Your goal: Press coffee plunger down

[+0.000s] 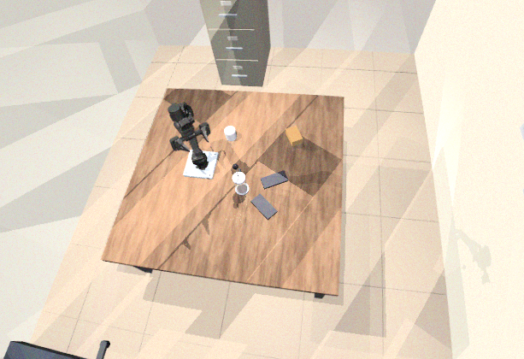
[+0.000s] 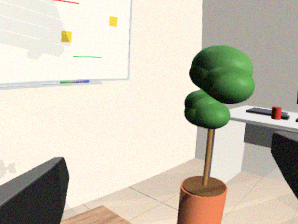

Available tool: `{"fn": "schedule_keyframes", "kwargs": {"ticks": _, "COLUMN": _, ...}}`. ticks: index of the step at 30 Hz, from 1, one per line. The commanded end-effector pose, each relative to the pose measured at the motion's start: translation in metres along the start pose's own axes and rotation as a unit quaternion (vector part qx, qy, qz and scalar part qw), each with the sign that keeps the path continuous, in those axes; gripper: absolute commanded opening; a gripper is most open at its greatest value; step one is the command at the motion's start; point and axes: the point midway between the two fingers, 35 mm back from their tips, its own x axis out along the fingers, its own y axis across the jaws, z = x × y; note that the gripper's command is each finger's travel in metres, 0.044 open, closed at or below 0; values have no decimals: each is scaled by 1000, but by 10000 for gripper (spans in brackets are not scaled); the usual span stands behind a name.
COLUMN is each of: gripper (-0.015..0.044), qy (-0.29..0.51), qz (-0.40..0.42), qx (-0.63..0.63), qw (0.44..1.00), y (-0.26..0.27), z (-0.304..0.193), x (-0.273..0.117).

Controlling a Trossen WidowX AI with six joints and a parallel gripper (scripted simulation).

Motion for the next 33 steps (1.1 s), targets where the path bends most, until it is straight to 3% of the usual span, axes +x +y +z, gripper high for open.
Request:
{"fn": "schedule_keyframes", "kwargs": {"ticks": 1, "gripper": 440, "qy": 59, "qz": 40, "qx": 42, "qw": 997, "y": 21, "z": -33, "x": 10}}
{"fn": "schedule_keyframes", "kwargs": {"ticks": 15, "gripper": 440, "qy": 294, "qz": 194, "qx": 37, "qw": 935, "y": 124, "z": -145, "x": -15}}
{"fn": "schedule_keyframes", "kwargs": {"ticks": 27, "gripper": 440, "qy": 301, "qz": 189, "qx": 35, "qw": 934, "y": 131, "z": -206, "x": -26}}
{"fn": "schedule_keyframes", "kwargs": {"ticks": 33, "gripper": 440, "qy": 301, "qz": 189, "qx": 35, "qw": 934, "y": 132, "z": -208, "x": -24}}
